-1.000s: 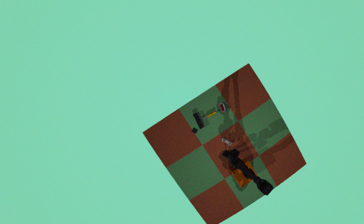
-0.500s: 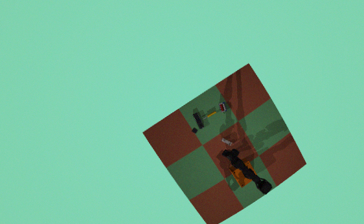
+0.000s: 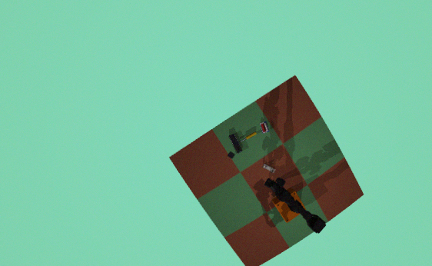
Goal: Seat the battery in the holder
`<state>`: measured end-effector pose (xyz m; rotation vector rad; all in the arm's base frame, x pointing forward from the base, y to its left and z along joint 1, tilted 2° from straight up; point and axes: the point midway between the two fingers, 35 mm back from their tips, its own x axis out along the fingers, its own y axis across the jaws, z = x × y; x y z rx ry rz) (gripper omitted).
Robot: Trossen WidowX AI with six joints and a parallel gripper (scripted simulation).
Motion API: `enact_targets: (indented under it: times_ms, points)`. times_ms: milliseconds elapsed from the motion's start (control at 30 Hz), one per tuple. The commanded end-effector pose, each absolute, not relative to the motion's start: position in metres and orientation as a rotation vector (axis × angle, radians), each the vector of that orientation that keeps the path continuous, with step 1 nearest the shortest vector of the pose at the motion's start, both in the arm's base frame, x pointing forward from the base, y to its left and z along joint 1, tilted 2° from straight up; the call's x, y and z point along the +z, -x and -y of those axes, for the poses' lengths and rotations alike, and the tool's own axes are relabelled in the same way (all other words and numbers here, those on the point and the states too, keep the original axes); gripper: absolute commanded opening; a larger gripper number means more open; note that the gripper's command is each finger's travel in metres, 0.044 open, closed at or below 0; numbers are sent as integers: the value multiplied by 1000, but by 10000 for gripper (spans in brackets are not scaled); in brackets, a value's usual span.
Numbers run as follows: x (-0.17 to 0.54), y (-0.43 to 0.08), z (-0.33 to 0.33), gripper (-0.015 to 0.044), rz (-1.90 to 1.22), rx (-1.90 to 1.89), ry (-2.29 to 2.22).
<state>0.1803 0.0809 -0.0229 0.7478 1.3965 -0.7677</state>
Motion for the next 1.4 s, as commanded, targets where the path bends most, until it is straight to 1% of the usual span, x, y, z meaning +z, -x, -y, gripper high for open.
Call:
enact_targets:
  times_ms: [0, 200, 467, 733, 1033, 1367]
  points:
    - [1, -181, -82, 65, -1390, -762, -754]
    - [3, -184, -82, 65, -1378, -791, -784]
    - [16, -228, -82, 65, -1217, -1113, -1138]
    - [26, -268, -74, 65, -978, -1435, -1474]
    - [35, -312, -58, 65, -632, -1765, -1823]
    - [35, -314, -57, 65, -613, -1782, -1839]
